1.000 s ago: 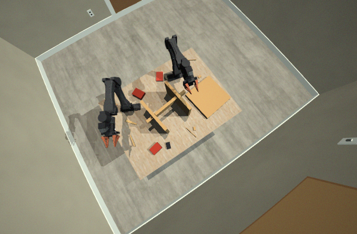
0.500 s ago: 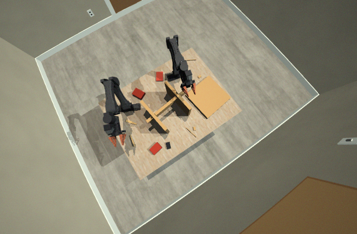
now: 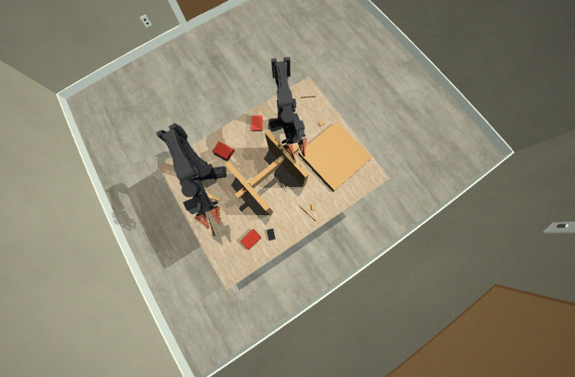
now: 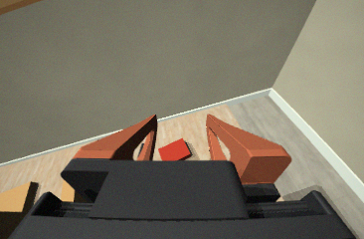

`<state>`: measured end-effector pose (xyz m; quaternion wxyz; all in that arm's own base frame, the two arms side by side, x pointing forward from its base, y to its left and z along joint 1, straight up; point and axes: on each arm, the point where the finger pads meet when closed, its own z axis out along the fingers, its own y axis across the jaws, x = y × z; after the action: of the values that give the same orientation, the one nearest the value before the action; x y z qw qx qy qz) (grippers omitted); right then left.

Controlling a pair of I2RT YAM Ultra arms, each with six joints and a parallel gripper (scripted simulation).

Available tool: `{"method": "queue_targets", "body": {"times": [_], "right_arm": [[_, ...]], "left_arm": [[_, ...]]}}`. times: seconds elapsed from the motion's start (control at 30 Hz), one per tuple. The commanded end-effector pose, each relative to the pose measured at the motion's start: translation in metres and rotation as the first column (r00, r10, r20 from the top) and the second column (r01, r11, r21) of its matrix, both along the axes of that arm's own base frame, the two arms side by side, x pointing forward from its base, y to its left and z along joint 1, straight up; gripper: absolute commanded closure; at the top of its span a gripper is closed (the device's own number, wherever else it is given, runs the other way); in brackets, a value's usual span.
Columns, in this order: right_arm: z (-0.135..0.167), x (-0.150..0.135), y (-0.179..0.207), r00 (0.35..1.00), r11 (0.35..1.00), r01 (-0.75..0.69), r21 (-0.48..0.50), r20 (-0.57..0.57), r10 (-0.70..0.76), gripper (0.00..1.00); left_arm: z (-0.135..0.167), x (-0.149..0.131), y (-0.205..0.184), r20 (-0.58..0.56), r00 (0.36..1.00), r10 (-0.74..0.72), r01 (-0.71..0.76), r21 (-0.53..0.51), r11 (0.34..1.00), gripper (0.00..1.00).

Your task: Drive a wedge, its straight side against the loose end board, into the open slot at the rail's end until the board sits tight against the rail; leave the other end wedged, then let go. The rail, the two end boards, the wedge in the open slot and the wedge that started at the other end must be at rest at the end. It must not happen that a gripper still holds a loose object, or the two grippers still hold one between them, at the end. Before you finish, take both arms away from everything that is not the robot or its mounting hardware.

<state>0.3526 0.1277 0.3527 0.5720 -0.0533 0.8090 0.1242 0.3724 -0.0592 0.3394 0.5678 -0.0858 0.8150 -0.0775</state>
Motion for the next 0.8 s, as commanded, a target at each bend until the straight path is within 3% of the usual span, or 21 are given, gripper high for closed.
{"method": "queue_targets", "body": {"times": [0.0, 0.13, 0.77], "right_arm": [[-0.003, -0.012, 0.016, 0.997, 1.0, -0.008, 0.013, -0.083, 0.009, 0.47], [-0.009, -0.019, 0.027, 0.992, 0.999, -0.033, 0.006, -0.118, 0.034, 0.47], [-0.048, -0.113, 0.096, 0.905, 0.972, -0.226, -0.068, -0.385, 0.184, 0.47]], "left_arm": [[-0.005, -0.009, -0.003, -0.082, 0.995, 0.062, -0.066, -0.043, 0.997, 0.47], [-0.01, -0.013, -0.007, -0.113, 0.991, 0.067, -0.072, -0.049, 0.996, 0.47], [-0.05, -0.063, -0.039, -0.349, 0.922, 0.168, -0.18, -0.001, 0.984, 0.47]]}}
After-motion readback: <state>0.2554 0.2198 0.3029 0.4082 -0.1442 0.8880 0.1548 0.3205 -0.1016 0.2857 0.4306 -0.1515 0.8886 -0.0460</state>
